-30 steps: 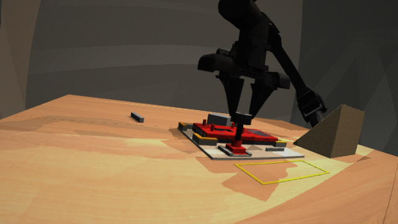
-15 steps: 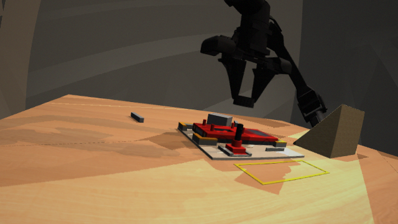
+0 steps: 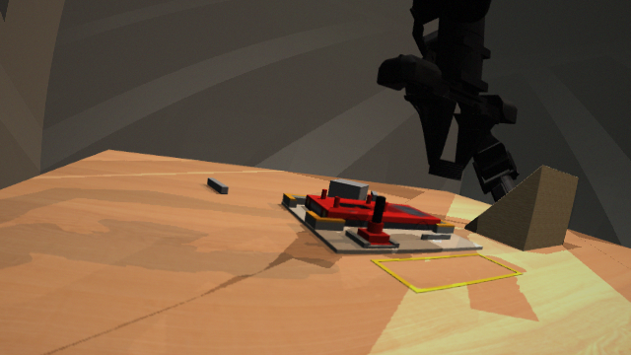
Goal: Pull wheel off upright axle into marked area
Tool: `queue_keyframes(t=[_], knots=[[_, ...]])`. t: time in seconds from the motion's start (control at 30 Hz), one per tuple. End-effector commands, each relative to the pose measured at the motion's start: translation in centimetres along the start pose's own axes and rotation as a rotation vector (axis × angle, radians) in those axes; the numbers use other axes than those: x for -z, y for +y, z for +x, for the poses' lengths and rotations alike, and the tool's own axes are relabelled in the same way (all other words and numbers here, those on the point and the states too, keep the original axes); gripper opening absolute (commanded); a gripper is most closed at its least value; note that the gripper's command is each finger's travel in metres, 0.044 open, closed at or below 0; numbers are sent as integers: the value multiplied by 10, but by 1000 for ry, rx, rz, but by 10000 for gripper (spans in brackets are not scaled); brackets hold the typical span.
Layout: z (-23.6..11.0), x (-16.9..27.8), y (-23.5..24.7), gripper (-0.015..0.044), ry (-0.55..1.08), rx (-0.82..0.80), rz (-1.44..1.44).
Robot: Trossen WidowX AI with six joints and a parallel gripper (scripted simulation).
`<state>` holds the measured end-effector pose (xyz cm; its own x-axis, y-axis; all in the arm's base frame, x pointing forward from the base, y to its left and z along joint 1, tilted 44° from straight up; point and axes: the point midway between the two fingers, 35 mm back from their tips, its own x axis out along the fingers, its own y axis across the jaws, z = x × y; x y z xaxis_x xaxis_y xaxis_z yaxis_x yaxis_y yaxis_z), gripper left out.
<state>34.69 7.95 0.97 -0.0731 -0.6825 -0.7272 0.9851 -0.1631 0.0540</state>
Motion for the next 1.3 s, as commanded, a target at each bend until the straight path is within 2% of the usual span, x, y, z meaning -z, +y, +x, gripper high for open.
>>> queue_keyframes(t=[0.0, 0.23, 0.57, 1.03, 1.17, 1.27], knots=[[-1, 18, -15, 0, 1, 3, 5], [1, 30, -25, 0, -1, 3, 6], [24, 30, -25, 0, -1, 2, 7], [96, 30, -24, 0, -3, 1, 7], [104, 29, -25, 0, -4, 1, 7], [100, 28, -25, 79, -3, 11, 16]])
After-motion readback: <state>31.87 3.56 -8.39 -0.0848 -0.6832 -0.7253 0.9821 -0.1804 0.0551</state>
